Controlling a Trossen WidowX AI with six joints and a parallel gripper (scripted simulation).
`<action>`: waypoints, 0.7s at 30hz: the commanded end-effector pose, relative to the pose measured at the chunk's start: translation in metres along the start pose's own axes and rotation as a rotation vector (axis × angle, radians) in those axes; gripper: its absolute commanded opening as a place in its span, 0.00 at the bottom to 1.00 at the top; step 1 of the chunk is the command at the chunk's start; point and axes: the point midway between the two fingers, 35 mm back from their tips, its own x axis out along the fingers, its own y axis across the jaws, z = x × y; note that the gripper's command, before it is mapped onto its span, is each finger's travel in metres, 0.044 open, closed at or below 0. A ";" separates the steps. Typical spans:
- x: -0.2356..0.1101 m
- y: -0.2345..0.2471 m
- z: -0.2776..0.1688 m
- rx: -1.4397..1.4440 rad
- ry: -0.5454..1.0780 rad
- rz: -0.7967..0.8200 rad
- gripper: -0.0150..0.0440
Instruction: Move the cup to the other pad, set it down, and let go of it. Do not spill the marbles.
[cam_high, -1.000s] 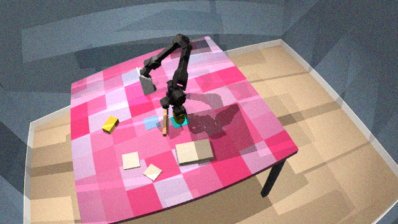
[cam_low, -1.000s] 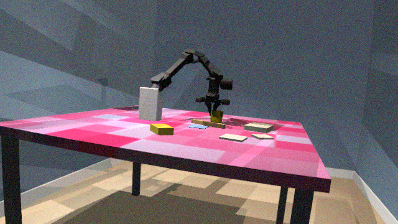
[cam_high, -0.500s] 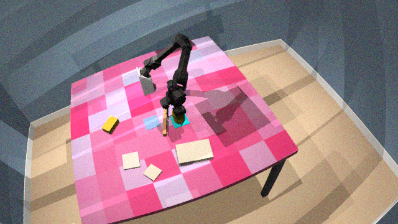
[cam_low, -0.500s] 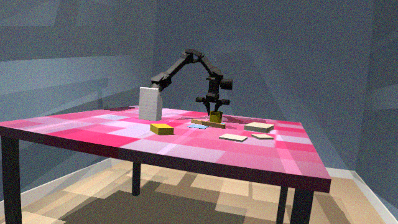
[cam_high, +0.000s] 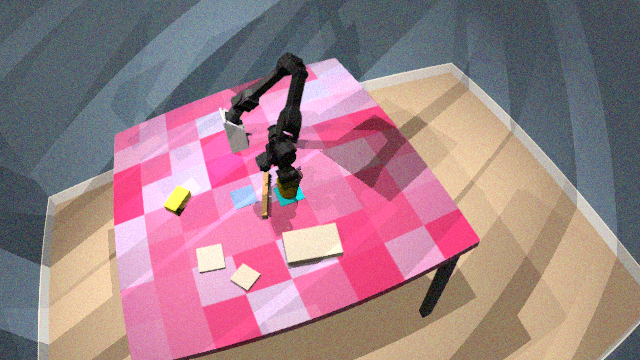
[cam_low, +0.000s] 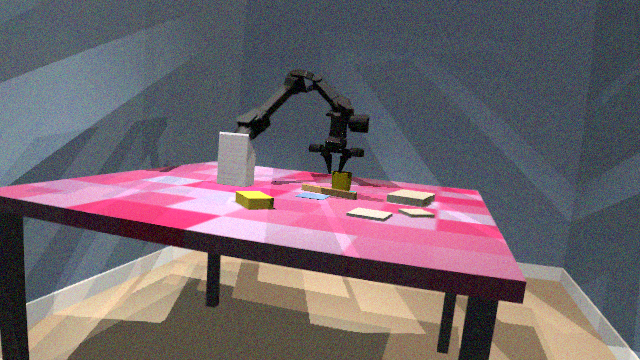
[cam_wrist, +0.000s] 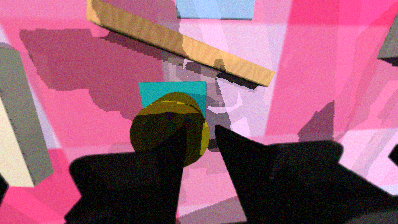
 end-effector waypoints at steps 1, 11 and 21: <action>-0.008 0.002 -0.001 -0.006 0.001 0.007 0.50; -0.023 0.001 0.001 -0.004 0.002 0.007 0.50; -0.029 -0.004 0.004 0.003 0.000 0.002 0.55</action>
